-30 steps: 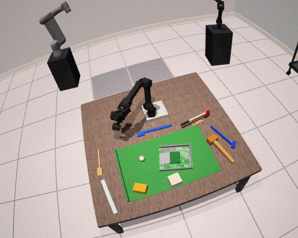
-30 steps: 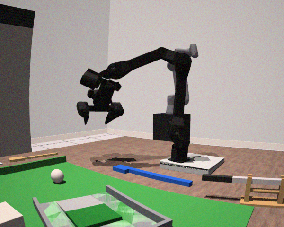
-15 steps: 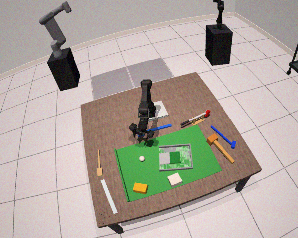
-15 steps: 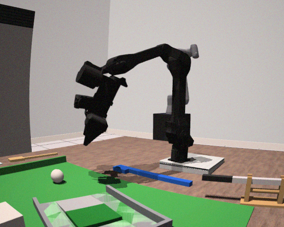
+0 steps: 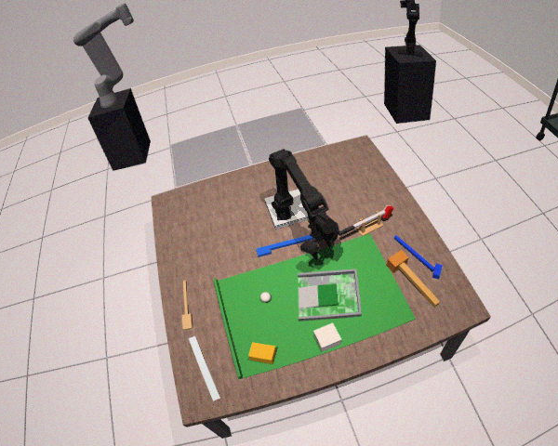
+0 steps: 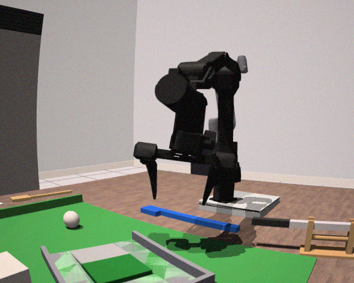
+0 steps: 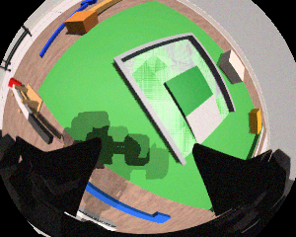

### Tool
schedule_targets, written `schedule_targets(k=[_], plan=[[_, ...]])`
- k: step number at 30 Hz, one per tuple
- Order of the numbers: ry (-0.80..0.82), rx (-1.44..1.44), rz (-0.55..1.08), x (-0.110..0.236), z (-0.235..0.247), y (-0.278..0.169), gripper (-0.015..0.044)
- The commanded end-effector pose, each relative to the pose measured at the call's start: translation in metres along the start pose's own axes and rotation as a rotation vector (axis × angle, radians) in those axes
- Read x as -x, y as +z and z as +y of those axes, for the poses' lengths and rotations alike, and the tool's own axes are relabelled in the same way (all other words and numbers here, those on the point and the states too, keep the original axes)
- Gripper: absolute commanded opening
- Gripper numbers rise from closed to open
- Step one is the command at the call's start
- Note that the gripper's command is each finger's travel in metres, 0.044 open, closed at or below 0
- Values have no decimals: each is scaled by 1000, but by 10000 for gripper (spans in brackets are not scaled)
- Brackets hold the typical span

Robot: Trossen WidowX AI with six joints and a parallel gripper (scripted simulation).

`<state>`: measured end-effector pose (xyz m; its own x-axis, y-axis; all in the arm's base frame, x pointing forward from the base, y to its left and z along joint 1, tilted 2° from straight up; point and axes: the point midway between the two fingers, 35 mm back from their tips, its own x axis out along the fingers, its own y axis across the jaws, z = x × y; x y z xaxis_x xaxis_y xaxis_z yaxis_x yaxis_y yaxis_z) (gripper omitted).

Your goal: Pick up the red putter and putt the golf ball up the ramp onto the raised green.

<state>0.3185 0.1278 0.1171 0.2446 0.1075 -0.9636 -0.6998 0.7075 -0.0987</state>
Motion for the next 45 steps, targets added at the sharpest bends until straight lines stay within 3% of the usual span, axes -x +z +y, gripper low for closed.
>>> schedule_targets(k=[1, 10, 20, 45], plan=[[143, 374, -24, -2, 72, 22, 440], [391, 1034, -105, 10, 199, 18, 440], [396, 1046, -106, 11, 201, 17, 440], [396, 1046, -106, -34, 208, 5, 440]])
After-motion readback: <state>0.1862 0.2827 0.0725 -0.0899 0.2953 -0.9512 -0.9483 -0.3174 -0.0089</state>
